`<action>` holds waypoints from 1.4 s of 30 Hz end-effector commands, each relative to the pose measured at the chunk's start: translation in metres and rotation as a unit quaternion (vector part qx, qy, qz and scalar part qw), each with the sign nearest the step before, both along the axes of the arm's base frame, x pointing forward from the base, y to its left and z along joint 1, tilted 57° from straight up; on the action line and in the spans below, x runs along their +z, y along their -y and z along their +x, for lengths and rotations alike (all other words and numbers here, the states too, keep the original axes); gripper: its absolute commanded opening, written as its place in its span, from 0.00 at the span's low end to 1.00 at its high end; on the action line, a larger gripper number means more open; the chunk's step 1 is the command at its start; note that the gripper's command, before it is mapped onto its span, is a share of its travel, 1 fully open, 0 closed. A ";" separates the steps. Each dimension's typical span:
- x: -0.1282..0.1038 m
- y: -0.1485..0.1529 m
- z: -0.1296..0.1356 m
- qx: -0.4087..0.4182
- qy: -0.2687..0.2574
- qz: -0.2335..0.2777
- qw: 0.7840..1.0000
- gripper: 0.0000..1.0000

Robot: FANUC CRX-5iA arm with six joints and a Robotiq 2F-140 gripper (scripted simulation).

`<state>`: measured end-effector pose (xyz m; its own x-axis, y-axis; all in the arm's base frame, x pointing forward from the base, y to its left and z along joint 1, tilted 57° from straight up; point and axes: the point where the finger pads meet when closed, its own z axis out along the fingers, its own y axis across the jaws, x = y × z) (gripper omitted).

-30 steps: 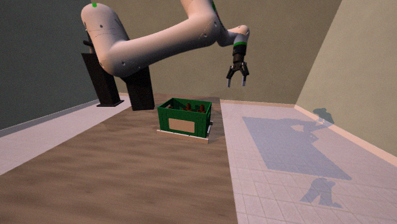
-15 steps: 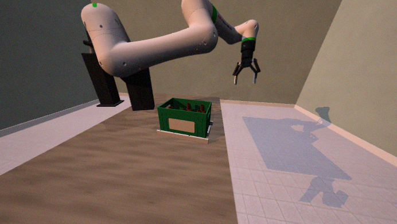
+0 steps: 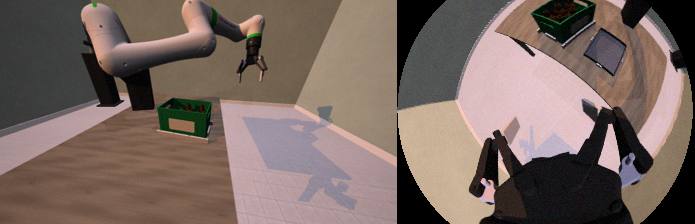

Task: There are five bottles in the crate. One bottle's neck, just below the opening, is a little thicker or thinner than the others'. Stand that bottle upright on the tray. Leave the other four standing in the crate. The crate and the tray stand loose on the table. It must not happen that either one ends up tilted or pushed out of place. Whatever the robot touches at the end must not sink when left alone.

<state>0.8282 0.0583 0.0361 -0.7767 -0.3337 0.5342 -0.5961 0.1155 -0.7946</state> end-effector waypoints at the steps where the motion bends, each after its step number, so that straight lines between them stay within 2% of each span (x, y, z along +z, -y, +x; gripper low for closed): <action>1: 0.002 -0.002 0.001 -0.003 -0.006 -0.002 1.000 1.00; 2: 0.012 -0.002 0.004 0.005 -0.026 -0.006 1.000 1.00; 12: 0.012 -0.002 0.004 0.005 -0.026 -0.006 1.000 1.00; 13: 0.022 -0.001 0.005 0.013 -0.045 -0.009 0.999 1.00; 30: 0.022 -0.001 0.005 0.013 -0.045 -0.009 0.999 1.00; 32: 0.043 0.003 0.002 0.028 -0.085 -0.015 0.996 1.00; 42: 0.043 0.003 0.002 0.028 -0.085 -0.015 0.996 1.00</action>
